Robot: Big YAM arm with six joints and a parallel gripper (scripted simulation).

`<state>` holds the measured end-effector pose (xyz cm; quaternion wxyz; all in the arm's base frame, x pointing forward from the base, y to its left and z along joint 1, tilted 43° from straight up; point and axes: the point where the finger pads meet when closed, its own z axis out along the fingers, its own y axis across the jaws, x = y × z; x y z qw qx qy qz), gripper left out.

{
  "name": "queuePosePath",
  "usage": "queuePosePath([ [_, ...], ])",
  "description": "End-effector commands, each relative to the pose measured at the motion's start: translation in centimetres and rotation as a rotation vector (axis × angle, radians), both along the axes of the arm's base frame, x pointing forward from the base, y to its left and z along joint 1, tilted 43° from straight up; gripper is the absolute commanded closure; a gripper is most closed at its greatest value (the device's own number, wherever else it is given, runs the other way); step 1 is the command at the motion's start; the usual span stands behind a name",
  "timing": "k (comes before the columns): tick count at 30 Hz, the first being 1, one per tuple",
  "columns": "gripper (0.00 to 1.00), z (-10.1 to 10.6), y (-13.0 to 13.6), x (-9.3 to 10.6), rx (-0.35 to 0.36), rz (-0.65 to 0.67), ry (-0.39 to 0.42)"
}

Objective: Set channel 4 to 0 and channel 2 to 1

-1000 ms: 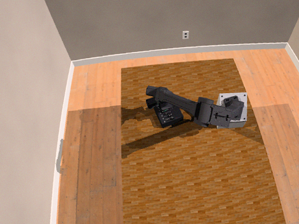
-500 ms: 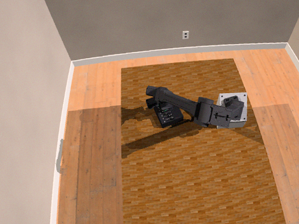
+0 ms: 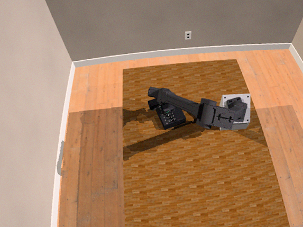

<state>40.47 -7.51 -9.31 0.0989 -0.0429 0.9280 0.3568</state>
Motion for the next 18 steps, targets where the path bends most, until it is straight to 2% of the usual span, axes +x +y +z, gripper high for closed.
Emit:
queuePosePath([
  [1, 1.00, 0.42, -0.15, 2.55, -0.008, 0.014, -0.032],
  [18, 1.00, 0.23, -0.33, 2.40, -0.019, 0.026, -0.057],
])
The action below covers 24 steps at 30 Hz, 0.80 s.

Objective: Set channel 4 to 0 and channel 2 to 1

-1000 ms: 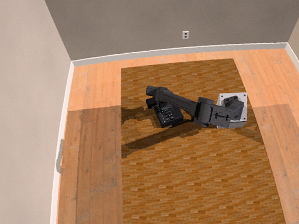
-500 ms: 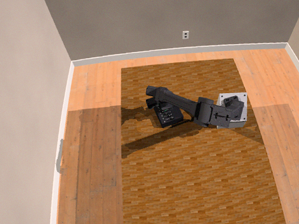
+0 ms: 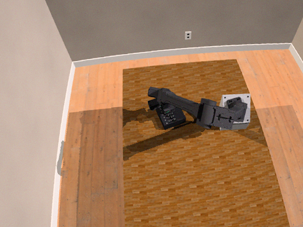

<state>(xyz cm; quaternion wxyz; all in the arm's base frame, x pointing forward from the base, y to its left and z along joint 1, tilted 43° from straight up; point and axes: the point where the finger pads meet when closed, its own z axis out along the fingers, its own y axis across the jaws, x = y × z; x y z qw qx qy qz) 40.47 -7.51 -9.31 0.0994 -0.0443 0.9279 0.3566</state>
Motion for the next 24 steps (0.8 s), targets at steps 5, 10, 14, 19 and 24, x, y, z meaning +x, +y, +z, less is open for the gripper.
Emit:
queuePosePath([
  [5, 1.00, 0.2, -0.3, 2.3, -0.019, 0.021, -0.053],
  [10, 1.00, 0.5, -0.4, 2.1, -0.016, 0.025, -0.048],
  [14, 1.00, 1.6, -1.6, 2.1, -0.022, 0.004, -0.057],
  [19, 1.00, 2.9, -3.3, 1.9, -0.031, -0.012, -0.064],
  [24, 1.00, 3.4, -4.2, 1.4, -0.025, -0.012, -0.051],
])
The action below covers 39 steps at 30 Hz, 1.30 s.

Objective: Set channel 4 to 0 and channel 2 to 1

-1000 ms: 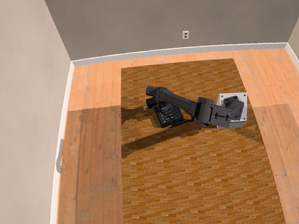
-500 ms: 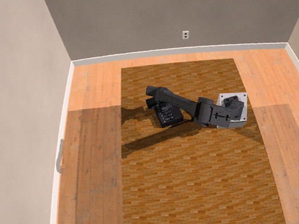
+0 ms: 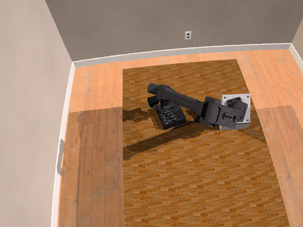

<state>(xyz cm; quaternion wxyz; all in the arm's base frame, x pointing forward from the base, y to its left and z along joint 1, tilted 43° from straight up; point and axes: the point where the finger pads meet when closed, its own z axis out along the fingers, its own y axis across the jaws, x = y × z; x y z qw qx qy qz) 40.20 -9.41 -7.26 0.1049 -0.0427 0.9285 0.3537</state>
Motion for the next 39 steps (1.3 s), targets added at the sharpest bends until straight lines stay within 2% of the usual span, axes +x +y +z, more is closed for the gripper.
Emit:
queuePosePath([
  [1, 1.00, 1.2, -2.4, 1.4, -0.016, -0.004, -0.036],
  [4, 1.00, 2.1, -1.4, 2.0, -0.023, 0.029, -0.049],
  [19, 1.00, 1.9, -2.1, 1.7, -0.018, 0.010, -0.039],
  [20, 0.00, 1.9, -2.1, 1.7, -0.018, 0.010, -0.039],
  [23, 0.00, 2.0, -2.2, 1.7, -0.019, 0.009, -0.041],
  [29, 0.00, 3.4, -3.8, 1.5, -0.030, -0.004, -0.056],
  [39, 0.00, 6.8, -6.9, 0.7, -0.036, -0.004, -0.057],
])
